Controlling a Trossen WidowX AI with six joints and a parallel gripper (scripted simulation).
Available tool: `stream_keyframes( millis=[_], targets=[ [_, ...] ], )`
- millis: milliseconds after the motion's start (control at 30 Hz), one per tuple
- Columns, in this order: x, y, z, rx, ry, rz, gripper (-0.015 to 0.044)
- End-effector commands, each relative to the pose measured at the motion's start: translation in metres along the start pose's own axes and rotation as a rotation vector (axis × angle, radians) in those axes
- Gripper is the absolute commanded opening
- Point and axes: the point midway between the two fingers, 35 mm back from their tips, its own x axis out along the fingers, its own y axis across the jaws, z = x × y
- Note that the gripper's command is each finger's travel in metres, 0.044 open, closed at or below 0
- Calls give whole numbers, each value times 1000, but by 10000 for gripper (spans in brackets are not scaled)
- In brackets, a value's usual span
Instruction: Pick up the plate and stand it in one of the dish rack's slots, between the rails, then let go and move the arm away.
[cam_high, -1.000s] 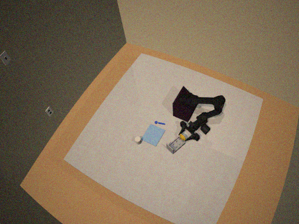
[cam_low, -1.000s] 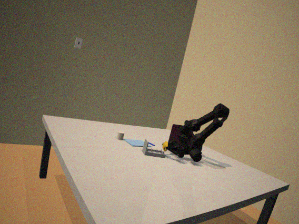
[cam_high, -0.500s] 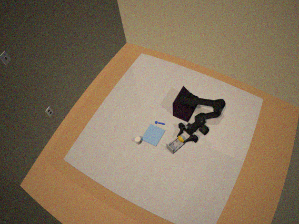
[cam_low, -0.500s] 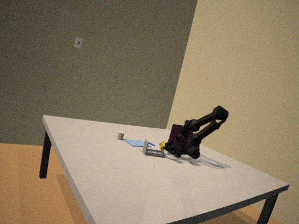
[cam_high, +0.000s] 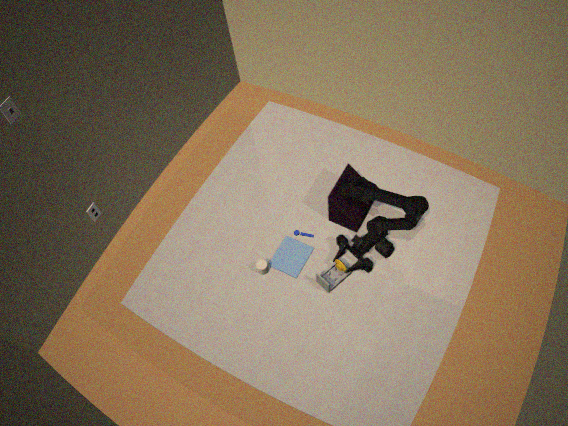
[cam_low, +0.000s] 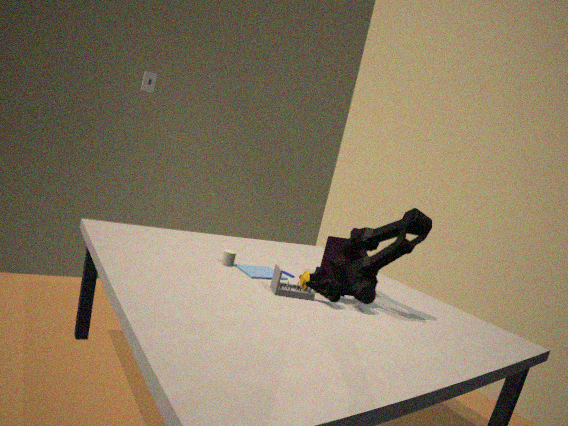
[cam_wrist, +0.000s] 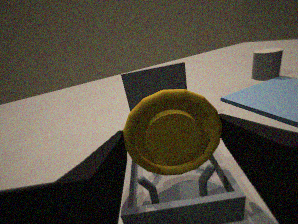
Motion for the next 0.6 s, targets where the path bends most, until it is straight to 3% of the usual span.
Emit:
stream_keyframes(
  millis=[0,200,567],
  targets=[
    [0,0,1,-4,0,-1,0],
    [0,0,1,-4,0,-1,0],
    [0,1,1,4,0,1,289]
  ],
)
